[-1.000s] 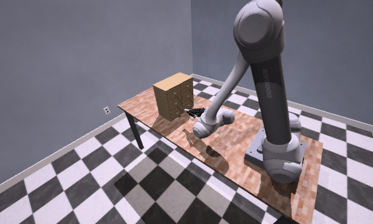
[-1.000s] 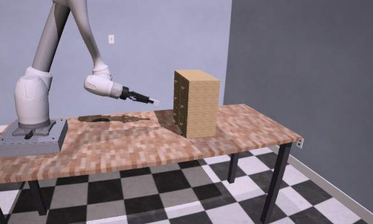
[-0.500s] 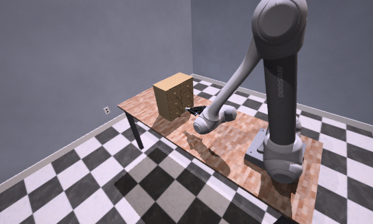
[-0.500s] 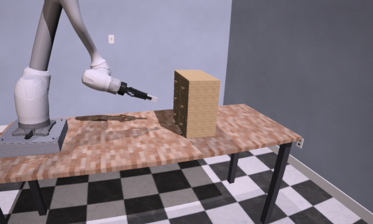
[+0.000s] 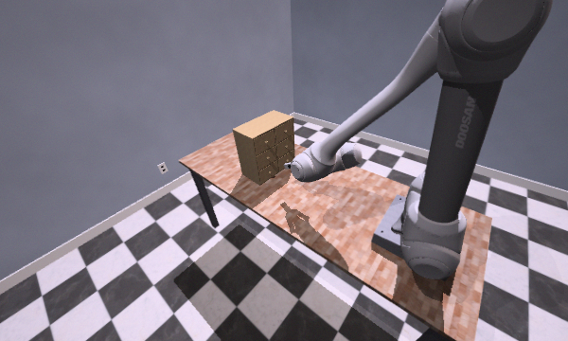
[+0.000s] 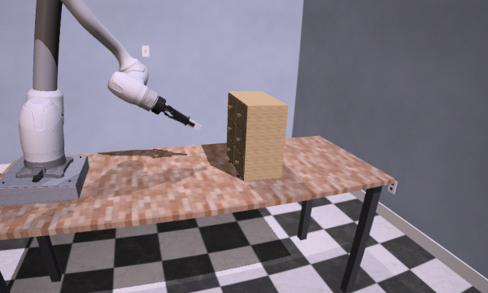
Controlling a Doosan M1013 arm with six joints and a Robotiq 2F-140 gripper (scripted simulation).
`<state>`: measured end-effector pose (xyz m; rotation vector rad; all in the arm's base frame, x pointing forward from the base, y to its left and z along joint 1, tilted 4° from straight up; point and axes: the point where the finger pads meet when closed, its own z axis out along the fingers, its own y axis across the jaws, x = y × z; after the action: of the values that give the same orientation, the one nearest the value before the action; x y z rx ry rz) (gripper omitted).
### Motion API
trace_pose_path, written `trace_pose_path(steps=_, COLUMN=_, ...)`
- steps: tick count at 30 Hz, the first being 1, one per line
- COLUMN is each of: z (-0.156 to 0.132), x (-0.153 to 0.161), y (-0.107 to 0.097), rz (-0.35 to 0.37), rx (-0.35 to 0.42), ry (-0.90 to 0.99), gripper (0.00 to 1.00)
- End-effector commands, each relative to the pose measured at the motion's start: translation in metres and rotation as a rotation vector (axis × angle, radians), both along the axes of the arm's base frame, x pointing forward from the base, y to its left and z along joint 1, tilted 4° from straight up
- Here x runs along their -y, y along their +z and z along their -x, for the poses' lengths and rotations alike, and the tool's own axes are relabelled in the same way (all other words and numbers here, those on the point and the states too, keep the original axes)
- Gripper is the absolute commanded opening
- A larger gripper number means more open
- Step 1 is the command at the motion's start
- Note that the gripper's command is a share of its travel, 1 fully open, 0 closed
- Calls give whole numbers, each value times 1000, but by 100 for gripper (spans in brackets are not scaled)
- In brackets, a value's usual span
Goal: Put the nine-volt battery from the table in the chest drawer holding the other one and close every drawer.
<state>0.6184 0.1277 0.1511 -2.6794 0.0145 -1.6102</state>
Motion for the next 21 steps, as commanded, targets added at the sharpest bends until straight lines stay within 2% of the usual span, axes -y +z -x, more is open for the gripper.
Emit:
trace_pose_path(steps=1, z=9, x=2, y=8, rz=10, rx=-140, ry=-11, gripper=0)
trace_pose_path(steps=21, z=26, x=2, y=23, rz=9, rx=-329, ry=-9, gripper=0)
